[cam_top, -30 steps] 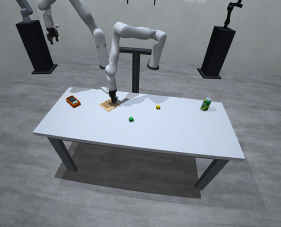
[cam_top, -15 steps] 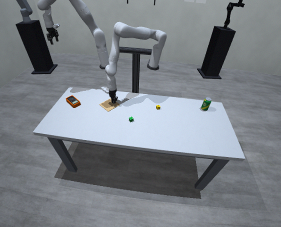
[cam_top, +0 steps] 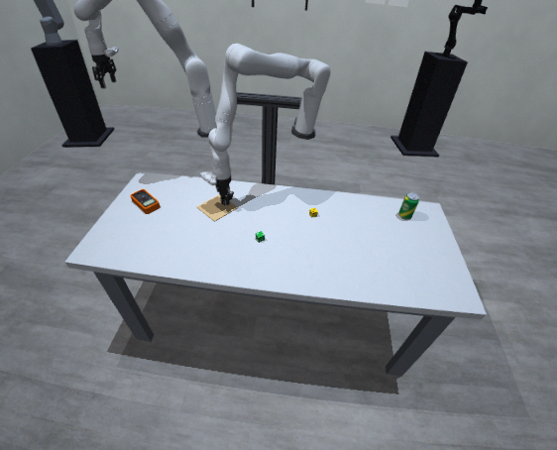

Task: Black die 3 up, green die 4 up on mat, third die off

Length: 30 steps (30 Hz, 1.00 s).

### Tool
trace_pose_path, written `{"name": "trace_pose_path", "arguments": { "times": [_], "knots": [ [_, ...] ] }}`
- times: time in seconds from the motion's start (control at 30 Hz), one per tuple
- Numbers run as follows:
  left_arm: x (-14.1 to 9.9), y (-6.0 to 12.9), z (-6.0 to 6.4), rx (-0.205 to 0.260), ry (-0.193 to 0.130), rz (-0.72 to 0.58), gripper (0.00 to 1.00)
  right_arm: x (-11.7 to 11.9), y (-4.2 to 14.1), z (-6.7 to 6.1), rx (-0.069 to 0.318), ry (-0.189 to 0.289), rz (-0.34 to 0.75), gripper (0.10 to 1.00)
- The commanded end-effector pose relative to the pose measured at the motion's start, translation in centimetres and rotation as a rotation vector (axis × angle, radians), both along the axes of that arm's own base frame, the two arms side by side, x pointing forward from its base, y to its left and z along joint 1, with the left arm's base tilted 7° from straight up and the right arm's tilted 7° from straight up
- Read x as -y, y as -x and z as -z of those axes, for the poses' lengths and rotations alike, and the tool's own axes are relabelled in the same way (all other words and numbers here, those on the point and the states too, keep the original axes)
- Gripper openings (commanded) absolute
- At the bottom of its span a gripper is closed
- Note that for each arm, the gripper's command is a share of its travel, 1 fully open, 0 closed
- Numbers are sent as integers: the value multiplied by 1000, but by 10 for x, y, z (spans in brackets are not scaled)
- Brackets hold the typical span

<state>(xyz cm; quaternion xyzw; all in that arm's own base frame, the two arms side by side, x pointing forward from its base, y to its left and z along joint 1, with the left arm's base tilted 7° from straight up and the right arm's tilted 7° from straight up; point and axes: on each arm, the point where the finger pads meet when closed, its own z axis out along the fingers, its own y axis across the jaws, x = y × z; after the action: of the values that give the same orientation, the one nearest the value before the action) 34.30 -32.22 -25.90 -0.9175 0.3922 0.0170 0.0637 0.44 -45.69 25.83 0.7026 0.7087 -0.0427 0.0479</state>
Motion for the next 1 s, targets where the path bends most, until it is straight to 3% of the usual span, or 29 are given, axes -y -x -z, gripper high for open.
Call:
{"name": "trace_pose_path", "arguments": {
  "times": [0.0,0.23,0.67,0.97],
  "knots": [
    [1,-1,-1,1,1,0,336,0,0,-1,0,2,0,1000],
    [1,-1,-1,1,1,0,336,0,0,-1,0,2,0,1000],
    [1,-1,-1,1,1,0,516,0,0,-1,0,2,0,1000],
    [1,-1,-1,1,1,0,516,0,0,-1,0,2,0,1000]
  ]
}}
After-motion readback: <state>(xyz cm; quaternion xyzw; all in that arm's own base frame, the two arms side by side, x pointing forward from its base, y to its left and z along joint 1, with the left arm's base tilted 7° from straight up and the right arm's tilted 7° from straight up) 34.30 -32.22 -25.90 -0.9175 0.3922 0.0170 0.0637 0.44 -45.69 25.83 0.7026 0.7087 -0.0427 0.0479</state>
